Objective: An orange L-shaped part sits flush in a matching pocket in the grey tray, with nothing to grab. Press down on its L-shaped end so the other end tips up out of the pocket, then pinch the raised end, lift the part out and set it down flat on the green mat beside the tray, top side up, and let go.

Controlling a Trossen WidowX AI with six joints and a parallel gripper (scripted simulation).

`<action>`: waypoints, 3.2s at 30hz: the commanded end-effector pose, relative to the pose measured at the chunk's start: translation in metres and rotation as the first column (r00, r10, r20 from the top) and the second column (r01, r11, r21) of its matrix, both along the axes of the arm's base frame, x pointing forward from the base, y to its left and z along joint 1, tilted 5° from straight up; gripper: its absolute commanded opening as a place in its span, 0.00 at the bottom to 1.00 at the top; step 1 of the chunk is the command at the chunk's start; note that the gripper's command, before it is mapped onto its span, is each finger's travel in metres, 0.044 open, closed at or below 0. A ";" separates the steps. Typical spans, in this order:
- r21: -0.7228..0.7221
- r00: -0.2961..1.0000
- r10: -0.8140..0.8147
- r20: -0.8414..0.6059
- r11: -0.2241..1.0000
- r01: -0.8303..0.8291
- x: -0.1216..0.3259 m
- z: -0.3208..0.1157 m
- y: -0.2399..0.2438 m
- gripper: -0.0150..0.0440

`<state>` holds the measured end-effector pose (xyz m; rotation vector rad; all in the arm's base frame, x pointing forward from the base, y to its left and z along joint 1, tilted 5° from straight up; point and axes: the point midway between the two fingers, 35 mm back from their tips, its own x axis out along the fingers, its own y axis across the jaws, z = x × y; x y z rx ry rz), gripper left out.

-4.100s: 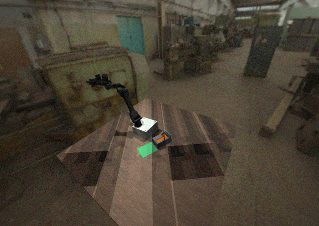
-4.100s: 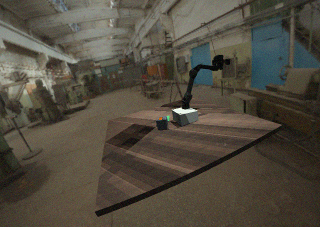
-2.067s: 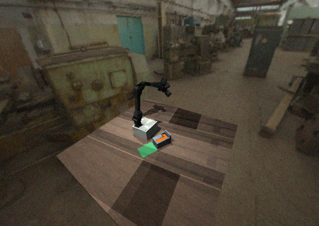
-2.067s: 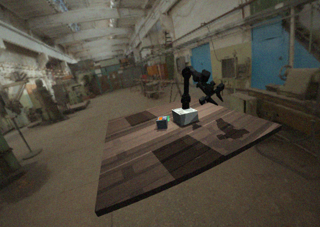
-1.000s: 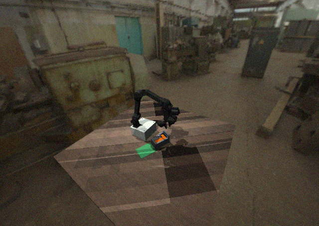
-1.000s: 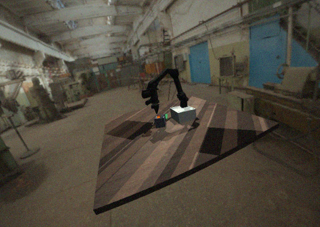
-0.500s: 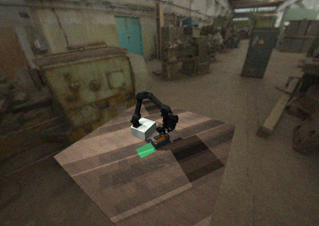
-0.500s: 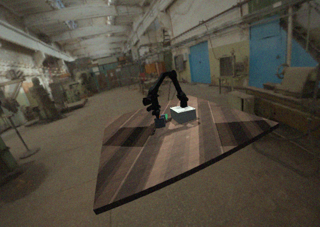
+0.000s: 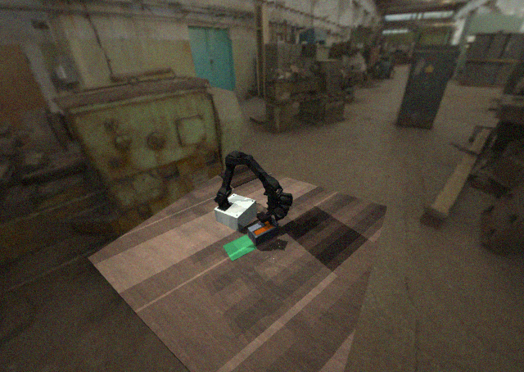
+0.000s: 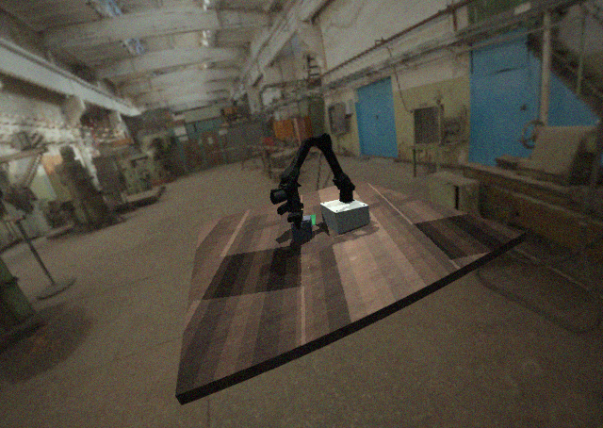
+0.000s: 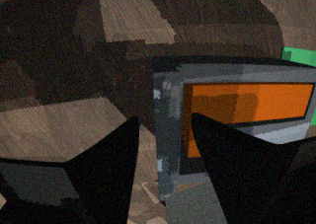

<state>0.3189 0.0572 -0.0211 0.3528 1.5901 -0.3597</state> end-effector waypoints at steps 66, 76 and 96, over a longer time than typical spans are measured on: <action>0.001 1.000 -0.012 0.011 1.000 0.012 0.005 0.080 0.001 0.56; 0.001 1.000 -0.012 0.011 1.000 0.012 0.005 0.080 0.001 0.56; 0.017 0.868 0.496 0.012 0.868 -0.496 -0.002 0.081 -0.026 0.73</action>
